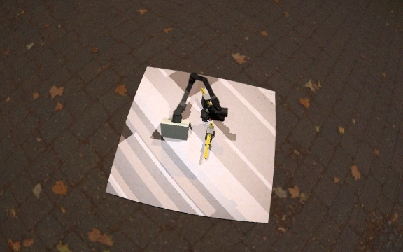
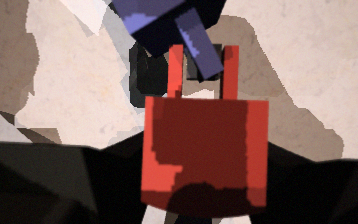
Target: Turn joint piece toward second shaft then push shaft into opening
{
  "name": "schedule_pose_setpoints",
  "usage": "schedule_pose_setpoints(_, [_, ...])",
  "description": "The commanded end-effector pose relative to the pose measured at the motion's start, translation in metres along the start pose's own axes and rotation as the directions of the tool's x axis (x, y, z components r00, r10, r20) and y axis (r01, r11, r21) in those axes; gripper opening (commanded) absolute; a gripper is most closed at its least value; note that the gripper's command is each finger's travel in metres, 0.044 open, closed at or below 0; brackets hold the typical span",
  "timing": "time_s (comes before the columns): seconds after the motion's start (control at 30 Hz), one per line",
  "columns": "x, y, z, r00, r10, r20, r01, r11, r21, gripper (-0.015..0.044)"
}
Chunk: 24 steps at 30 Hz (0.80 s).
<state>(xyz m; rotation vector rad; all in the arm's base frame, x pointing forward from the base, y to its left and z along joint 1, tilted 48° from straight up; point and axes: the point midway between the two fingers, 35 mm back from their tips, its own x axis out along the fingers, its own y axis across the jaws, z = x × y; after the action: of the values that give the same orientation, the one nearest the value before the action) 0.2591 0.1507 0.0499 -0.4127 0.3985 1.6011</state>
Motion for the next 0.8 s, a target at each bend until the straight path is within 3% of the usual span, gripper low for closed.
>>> schedule_pose_setpoints(0.0, [0.0011, 0.0001, -0.0004, 1.0, 0.0, 0.024, 0.0, 1.0, 0.002, 0.0])
schedule_pose_setpoints(0.77, [0.0016, 0.0004, -0.0004, 0.999, -0.002, 0.037, 0.002, 1.0, 0.002, 0.0])
